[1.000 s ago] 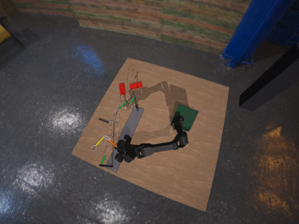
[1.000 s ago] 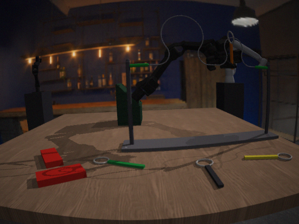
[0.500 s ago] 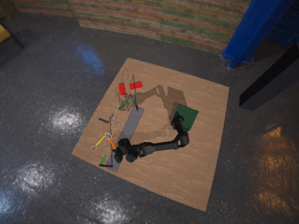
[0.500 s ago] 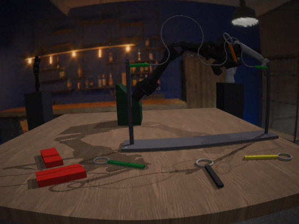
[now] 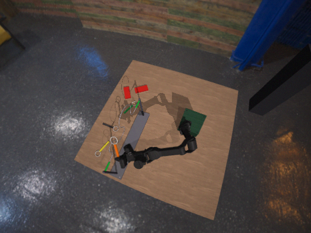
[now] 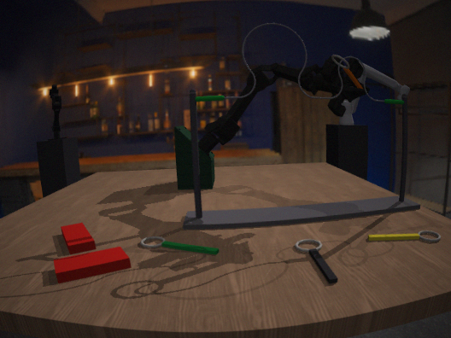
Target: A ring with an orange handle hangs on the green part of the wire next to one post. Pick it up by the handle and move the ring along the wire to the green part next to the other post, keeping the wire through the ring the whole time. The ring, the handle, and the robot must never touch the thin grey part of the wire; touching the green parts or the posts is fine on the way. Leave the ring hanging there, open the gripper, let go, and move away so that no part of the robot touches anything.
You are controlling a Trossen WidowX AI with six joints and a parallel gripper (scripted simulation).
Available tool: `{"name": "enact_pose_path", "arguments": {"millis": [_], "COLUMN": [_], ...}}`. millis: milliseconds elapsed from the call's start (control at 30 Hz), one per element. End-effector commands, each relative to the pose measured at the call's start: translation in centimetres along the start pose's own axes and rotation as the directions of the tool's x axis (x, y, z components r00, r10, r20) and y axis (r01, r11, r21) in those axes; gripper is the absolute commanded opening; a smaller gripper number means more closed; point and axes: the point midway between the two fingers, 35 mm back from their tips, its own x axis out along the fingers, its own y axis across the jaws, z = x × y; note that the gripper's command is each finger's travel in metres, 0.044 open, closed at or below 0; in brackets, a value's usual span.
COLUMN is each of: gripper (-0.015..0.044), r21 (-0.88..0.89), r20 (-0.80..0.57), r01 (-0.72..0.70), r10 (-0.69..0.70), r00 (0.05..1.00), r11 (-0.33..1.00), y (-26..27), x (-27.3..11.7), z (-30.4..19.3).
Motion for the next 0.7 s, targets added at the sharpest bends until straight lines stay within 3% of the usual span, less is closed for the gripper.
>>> {"name": "enact_pose_path", "arguments": {"millis": [0, 667], "gripper": [-0.015, -0.015], "r21": [0.075, 0.449], "r20": [0.011, 0.119], "r01": [-0.041, -0.278], "r10": [0.04, 0.251], "r00": [0.999, 0.96], "r11": [0.996, 0.849], "y": [0.4, 3.2], "x": [0.0, -0.1], "z": [0.0, 0.7]}}
